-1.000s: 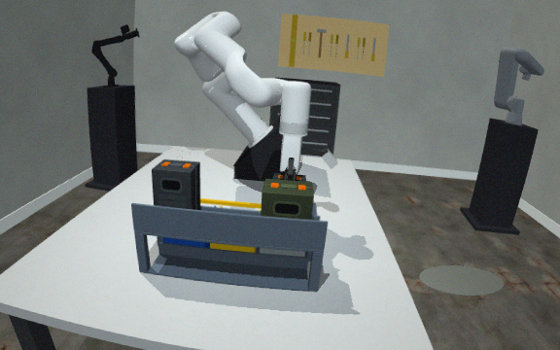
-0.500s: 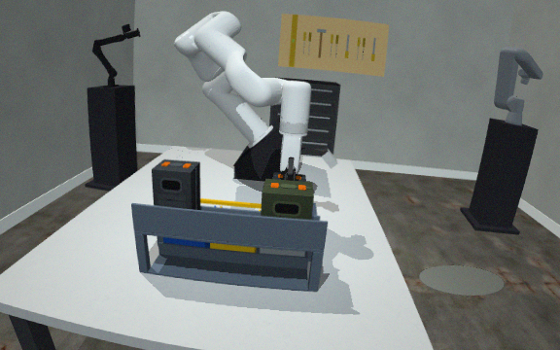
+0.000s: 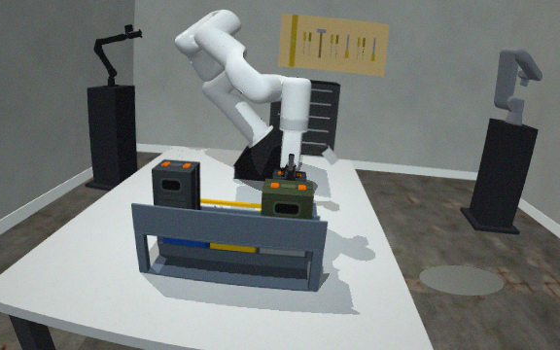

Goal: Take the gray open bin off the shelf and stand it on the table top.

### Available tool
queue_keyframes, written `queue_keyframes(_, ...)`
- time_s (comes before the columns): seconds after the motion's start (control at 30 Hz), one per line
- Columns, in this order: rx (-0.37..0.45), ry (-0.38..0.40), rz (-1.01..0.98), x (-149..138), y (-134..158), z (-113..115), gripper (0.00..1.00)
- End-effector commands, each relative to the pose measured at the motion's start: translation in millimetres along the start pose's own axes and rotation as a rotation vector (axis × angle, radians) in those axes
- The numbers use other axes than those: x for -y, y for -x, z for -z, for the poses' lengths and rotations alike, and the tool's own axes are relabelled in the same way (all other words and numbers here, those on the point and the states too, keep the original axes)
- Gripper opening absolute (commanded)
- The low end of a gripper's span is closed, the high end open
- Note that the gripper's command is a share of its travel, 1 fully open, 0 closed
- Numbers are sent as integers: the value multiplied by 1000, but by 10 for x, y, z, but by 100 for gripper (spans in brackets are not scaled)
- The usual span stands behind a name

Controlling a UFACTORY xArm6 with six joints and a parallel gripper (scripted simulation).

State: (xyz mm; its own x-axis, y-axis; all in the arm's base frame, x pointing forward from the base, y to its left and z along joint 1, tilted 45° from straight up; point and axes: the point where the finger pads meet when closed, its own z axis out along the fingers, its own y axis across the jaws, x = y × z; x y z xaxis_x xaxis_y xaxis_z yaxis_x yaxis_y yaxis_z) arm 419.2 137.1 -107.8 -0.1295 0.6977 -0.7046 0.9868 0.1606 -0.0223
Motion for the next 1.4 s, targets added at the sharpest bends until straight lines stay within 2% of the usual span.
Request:
queue_keyframes(0.0, -4, 6, -2, -22, -7, 105, 0)
queue_keyframes(0.07, -4, 6, -2, -26, -7, 164, 0)
queue_keyframes(1.37, -4, 6, -2, -25, -7, 139, 0)
